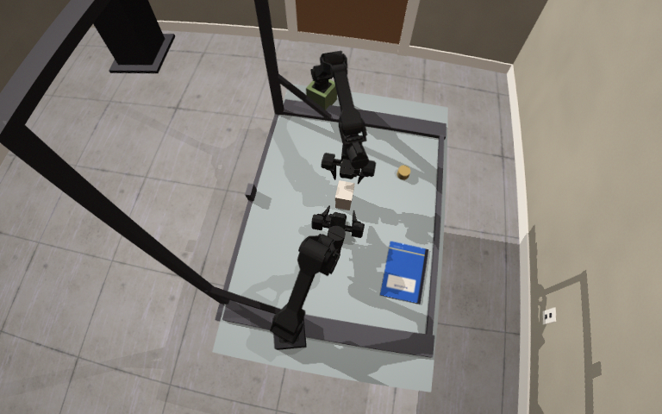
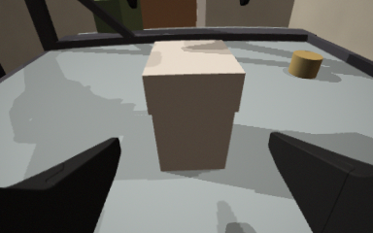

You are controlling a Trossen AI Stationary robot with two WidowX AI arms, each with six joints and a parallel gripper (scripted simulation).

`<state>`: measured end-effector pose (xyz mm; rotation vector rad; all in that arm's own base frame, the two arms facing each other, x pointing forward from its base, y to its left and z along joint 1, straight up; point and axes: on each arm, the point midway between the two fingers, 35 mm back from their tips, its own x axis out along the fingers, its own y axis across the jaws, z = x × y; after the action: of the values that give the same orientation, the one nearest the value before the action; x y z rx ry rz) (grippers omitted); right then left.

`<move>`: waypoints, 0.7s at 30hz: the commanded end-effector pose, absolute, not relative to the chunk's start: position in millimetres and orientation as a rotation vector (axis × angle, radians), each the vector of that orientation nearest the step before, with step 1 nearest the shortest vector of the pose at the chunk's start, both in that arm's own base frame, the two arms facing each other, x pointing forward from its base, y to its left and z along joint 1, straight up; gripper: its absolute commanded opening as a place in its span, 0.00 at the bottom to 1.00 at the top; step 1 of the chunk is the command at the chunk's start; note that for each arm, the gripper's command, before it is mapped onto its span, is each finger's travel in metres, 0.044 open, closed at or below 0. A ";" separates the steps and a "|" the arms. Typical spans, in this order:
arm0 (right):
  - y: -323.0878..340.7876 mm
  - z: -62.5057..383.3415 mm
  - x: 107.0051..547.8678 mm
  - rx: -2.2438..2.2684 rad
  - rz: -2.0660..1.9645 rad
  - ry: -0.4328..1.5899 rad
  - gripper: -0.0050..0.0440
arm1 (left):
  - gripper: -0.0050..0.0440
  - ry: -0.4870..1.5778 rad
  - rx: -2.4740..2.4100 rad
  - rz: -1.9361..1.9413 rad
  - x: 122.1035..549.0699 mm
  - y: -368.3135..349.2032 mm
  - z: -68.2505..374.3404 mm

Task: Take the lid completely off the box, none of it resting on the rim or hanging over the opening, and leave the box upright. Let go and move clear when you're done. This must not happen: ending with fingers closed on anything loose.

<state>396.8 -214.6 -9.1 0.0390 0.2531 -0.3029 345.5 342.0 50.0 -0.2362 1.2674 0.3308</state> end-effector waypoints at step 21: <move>-223.0 -22.8 420.9 0.038 -0.305 0.248 1.00 | 0.93 1.289 -0.244 0.325 350.1 343.5 21.2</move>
<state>414.8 -221.0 -26.1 0.0374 0.2599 -0.3041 348.3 343.0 23.2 -0.2449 1.2907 0.3201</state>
